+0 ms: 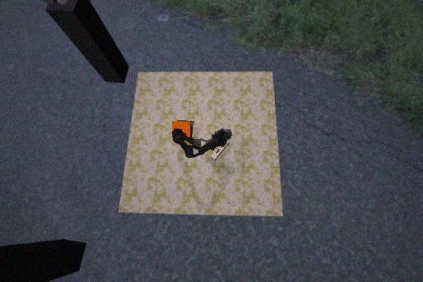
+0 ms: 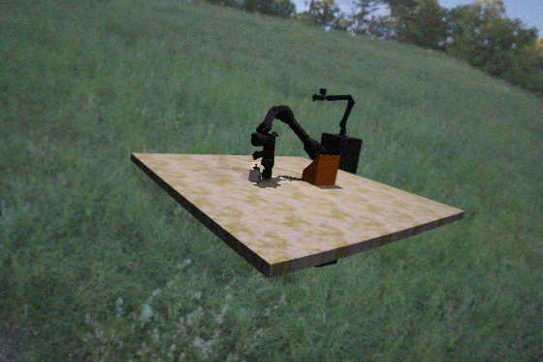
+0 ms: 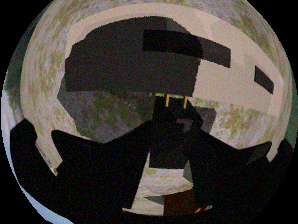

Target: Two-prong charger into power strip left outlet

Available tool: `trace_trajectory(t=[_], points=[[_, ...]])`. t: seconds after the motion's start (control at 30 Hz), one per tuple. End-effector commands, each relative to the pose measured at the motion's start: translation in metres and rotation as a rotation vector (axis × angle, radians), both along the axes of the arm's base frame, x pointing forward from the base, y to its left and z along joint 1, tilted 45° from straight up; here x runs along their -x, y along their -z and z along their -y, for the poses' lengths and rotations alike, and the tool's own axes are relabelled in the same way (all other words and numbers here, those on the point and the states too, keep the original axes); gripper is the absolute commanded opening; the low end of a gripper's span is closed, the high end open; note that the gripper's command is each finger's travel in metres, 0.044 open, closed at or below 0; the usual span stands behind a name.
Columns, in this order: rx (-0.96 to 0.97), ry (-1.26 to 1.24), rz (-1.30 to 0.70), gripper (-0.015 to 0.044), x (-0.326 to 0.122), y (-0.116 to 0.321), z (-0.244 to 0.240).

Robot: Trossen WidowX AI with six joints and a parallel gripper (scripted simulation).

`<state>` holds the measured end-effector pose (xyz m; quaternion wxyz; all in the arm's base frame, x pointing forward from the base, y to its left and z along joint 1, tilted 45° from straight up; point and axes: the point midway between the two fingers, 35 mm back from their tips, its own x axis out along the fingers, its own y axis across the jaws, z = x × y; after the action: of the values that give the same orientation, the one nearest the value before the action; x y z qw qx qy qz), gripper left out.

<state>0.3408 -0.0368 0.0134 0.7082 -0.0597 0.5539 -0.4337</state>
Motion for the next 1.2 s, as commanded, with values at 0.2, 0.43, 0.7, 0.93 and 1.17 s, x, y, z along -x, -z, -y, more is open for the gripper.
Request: trace_trajectory(t=[0.2, 0.43, 0.7, 0.93, 1.17], points=[[0.005, -0.003, 0.001, 0.0, -0.0031, -0.0024, 0.001], [0.005, -0.003, 0.001, 0.0, -0.0041, -0.0029, 0.0014], [0.006, -0.003, 0.001, 0.0, -0.0054, -0.0036, 0.002], [0.006, -0.003, 0.001, 0.0, -0.0065, -0.0042, 0.0024], [0.006, -0.003, 0.001, 0.0, -0.0076, -0.0047, 0.0029]])
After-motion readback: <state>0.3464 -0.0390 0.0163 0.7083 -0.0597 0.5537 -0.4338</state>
